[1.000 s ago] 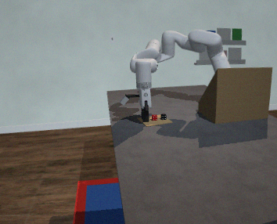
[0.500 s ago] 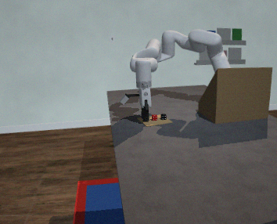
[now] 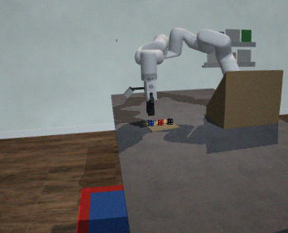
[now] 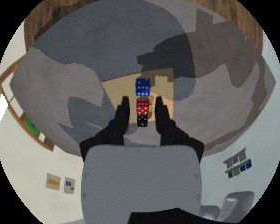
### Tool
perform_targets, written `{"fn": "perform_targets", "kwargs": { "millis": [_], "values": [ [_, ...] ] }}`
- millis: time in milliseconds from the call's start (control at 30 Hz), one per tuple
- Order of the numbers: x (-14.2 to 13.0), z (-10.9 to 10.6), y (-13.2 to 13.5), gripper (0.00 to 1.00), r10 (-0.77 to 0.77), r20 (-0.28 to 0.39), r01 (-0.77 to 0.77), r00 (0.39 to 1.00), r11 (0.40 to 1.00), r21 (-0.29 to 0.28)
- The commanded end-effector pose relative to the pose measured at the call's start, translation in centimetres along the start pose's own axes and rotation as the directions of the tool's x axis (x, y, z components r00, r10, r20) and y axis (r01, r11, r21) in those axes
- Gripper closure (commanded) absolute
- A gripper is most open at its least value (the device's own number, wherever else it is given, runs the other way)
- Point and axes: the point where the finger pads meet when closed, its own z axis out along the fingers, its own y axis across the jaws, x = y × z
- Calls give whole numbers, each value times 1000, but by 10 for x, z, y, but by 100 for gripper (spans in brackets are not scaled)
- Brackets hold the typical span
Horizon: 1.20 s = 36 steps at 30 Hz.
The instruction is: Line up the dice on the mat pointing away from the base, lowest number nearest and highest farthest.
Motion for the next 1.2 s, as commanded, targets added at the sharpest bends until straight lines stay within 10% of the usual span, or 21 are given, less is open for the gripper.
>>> {"fn": "perform_targets", "kwargs": {
  "millis": [0, 300, 333, 1167],
  "values": [
    [1, -28, 0, 58, 0, -3, 0, 1000, 1000, 2],
    [1, -36, 0, 58, 0, -3, 0, 1000, 1000, 2],
    [1, -36, 0, 0, 0, -3, 0, 1000, 1000, 2],
    [1, -40, 0, 0, 0, -3, 0, 1000, 1000, 2]
  ]
}}
